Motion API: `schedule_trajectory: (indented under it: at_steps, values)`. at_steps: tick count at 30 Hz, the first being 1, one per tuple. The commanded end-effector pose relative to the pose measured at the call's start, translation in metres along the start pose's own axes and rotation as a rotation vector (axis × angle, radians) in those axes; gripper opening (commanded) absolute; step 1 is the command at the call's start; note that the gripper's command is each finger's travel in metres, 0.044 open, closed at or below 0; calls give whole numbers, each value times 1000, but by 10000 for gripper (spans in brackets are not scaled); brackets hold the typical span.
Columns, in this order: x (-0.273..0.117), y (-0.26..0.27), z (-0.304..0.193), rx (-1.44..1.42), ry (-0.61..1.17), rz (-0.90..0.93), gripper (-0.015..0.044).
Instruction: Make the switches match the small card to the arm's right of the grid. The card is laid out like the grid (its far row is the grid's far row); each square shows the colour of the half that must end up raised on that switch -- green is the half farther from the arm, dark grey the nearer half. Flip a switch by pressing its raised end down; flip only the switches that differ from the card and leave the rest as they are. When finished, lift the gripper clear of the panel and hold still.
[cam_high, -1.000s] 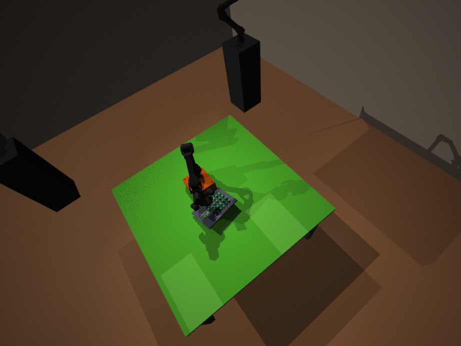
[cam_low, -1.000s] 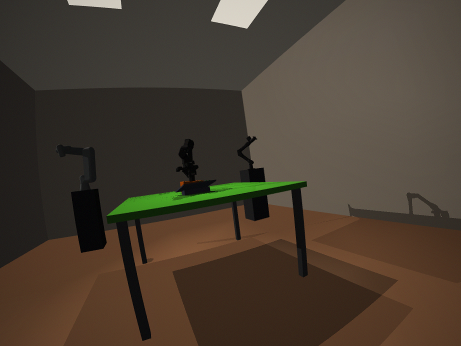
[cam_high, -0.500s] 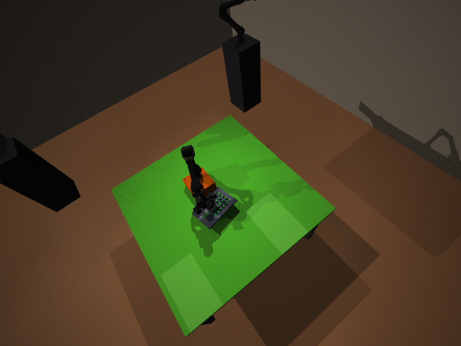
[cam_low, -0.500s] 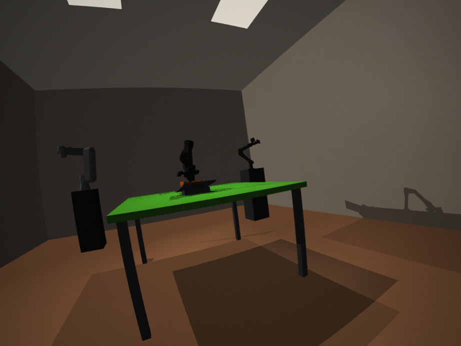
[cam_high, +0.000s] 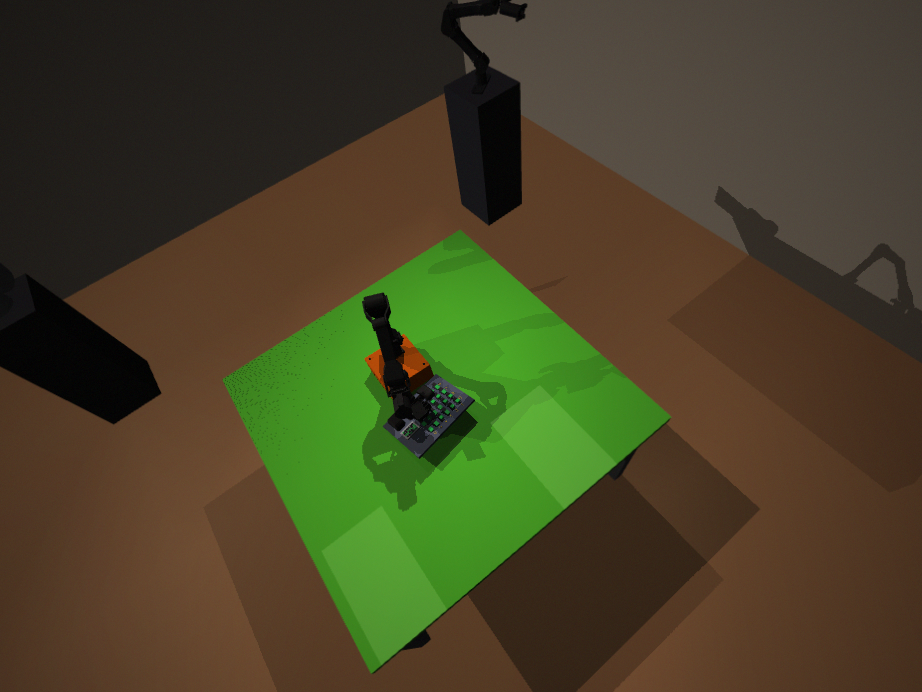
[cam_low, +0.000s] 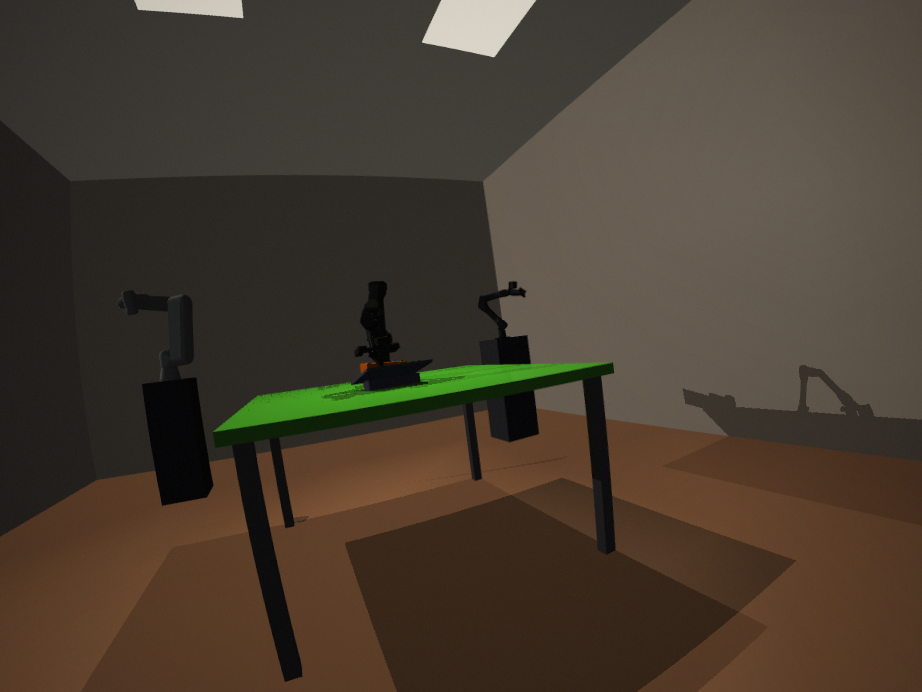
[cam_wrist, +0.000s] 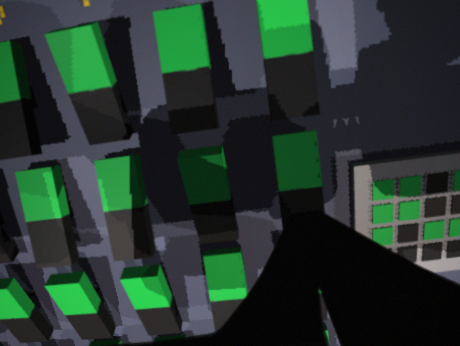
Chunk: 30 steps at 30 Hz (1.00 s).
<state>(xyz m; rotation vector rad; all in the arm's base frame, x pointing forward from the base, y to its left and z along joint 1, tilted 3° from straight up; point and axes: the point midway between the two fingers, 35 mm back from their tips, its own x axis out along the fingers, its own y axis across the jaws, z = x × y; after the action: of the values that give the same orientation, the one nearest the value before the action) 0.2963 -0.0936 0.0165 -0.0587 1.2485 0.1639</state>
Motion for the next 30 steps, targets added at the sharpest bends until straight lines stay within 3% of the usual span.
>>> schedule_trajectory:
  at_steps: [1, 30]
  values:
    - [0, 0, 0, 2, -2, 0, 0]
    - [3, 0, 0, 3, -2, 0, 0]
